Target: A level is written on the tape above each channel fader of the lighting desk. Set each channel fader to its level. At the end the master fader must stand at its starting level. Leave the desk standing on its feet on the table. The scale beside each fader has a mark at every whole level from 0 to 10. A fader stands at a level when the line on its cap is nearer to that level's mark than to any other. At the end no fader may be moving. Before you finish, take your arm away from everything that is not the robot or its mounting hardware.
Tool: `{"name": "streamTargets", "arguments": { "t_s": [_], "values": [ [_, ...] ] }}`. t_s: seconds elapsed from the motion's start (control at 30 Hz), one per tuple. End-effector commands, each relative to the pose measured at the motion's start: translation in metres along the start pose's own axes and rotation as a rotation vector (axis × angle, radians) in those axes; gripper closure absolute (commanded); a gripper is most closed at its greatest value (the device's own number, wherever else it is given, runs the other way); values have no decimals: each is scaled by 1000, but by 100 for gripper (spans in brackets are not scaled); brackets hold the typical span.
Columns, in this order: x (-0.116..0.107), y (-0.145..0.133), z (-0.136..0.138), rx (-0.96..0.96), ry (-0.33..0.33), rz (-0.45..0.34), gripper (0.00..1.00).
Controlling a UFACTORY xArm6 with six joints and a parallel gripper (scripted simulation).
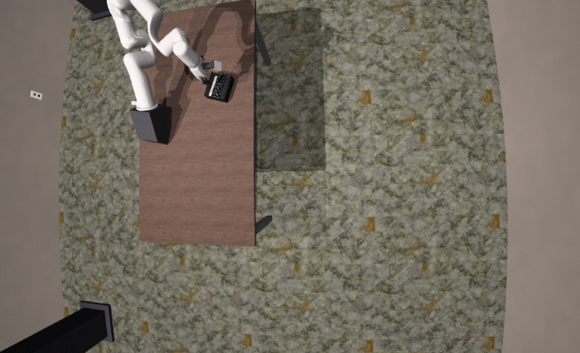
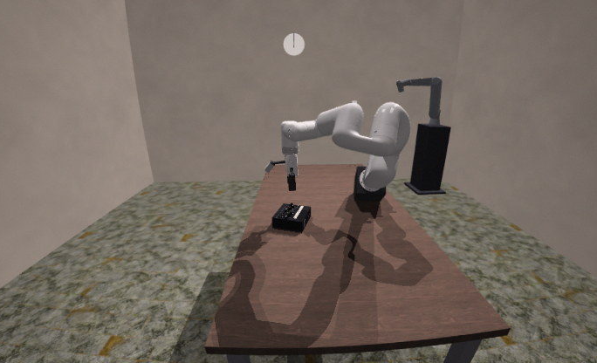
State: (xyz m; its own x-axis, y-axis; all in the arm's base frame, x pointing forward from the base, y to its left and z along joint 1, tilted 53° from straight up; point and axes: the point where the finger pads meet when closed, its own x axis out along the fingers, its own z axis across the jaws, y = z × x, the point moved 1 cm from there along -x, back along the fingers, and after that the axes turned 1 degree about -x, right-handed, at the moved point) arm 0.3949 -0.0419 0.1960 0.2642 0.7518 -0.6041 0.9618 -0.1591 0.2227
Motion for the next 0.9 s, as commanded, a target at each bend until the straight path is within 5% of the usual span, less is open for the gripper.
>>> {"name": "streamTargets", "arguments": {
  "t_s": [0.0, 0.87],
  "values": [
    [2, 3, 0, -134, 8, -8, 0],
    [38, 22, 6, -1271, 119, -46, 0]
  ]
}}
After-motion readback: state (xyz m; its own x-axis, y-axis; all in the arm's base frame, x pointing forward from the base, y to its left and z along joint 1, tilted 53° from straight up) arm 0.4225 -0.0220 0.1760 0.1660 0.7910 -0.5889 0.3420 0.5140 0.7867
